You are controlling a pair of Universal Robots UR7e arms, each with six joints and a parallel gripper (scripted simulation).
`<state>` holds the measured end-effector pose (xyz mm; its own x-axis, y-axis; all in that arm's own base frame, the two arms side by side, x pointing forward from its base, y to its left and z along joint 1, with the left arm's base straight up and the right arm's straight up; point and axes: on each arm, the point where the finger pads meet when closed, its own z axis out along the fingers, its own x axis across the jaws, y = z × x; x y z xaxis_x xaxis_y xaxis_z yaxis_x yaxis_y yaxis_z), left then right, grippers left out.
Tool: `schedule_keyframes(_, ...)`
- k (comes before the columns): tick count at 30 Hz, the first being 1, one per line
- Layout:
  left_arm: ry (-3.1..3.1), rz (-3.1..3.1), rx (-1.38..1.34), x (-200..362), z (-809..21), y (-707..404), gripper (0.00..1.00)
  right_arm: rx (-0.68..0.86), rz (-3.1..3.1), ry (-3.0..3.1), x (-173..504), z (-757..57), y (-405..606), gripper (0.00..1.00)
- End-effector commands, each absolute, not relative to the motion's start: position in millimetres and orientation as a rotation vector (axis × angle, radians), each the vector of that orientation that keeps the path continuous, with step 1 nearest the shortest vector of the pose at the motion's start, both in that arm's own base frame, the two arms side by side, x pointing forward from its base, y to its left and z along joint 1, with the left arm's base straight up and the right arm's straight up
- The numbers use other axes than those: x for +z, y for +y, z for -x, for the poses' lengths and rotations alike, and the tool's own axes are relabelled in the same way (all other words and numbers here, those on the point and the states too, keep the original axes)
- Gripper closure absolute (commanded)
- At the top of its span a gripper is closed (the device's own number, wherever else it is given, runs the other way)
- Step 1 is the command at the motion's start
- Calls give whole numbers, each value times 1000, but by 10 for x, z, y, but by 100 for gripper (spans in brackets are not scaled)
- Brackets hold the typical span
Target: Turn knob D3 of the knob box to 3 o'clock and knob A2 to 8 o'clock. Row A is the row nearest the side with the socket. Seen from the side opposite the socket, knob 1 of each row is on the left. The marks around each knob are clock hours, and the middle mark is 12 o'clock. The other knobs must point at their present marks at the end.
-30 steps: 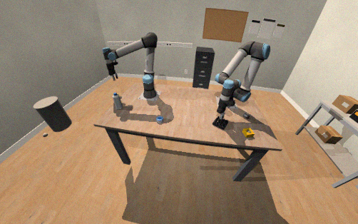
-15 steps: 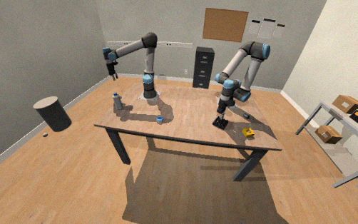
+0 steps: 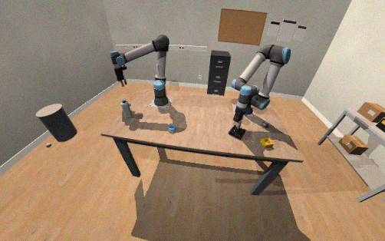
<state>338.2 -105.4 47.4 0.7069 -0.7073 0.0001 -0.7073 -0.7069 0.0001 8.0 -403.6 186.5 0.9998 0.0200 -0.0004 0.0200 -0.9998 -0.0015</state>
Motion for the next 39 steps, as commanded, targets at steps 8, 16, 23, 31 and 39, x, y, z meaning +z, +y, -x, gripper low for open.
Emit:
schedule_keyframes(8,-1304,-2858,2,477,-3384,-1056,70,0,3141,-31,1870,-81,-4039,0)
schedule_keyframes(16,-1463,-2780,2,477,-3384,-1056,70,0,3141,-31,1870,-81,-4039,0)
schedule_keyframes(23,-1612,-2696,2,477,-3384,-1056,70,0,3141,-31,1870,-81,-4039,0)
schedule_keyframes(31,-1803,-2572,2,477,-3384,-1056,70,0,3141,-31,1870,-81,-4039,0)
schedule_keyframes(39,-2016,-2409,2,477,-3384,-1056,70,0,3141,-31,1870,-81,-4039,0)
